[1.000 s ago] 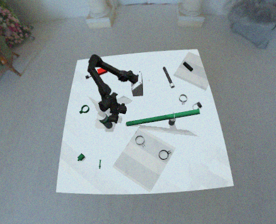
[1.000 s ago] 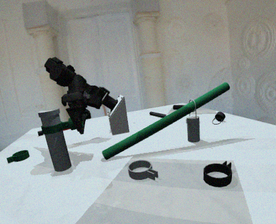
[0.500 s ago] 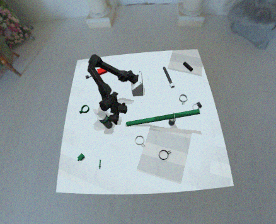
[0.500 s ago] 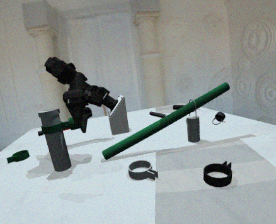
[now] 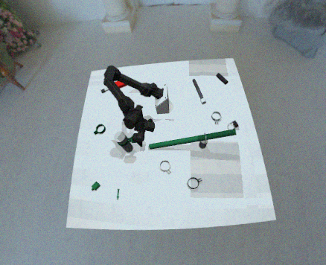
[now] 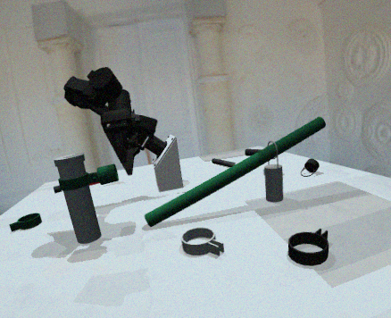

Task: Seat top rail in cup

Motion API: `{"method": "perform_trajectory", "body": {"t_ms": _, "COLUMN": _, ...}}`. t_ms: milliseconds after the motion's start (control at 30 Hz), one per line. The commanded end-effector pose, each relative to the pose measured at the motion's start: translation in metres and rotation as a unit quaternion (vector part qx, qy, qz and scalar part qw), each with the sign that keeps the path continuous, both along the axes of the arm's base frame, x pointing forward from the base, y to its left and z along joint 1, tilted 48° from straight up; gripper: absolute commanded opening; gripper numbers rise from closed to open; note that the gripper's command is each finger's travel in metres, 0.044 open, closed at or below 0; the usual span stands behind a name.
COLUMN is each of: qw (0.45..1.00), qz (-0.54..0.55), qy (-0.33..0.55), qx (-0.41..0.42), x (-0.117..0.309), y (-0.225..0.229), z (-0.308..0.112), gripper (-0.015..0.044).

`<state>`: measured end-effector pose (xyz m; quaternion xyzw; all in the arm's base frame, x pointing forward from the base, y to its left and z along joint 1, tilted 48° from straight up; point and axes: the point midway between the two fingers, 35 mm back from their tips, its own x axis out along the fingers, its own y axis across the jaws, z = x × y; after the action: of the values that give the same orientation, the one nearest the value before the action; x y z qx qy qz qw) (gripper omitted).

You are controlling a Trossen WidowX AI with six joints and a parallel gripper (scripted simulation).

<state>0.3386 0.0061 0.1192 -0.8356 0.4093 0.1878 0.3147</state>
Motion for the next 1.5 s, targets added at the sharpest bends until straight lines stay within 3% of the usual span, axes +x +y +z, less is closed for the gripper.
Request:
{"method": "perform_trajectory", "body": {"t_ms": 0, "qw": 0.999, "qz": -0.026, "qy": -0.022, "qx": 0.032, "x": 0.000, "y": 0.009, "z": -0.003, "gripper": 0.0440}}
{"method": "perform_trajectory", "body": {"t_ms": 200, "qw": 0.969, "qz": -0.143, "qy": -0.121, "qx": 0.160, "x": -0.003, "y": 0.050, "z": -0.012, "gripper": 0.0440}}
{"method": "perform_trajectory", "body": {"t_ms": 433, "qw": 0.886, "qz": -0.275, "qy": -0.238, "qx": 0.286, "x": -0.014, "y": 0.095, "z": -0.022, "gripper": 0.0440}}
{"method": "perform_trajectory", "body": {"t_ms": 1000, "qw": 0.731, "qz": -0.398, "qy": -0.373, "qx": 0.409, "x": -0.035, "y": 0.145, "z": -0.029, "gripper": 0.0440}}
{"method": "perform_trajectory", "body": {"t_ms": 1467, "qw": 0.725, "qz": -0.402, "qy": -0.378, "qx": 0.413, "x": -0.035, "y": 0.146, "z": -0.029, "gripper": 0.0440}}
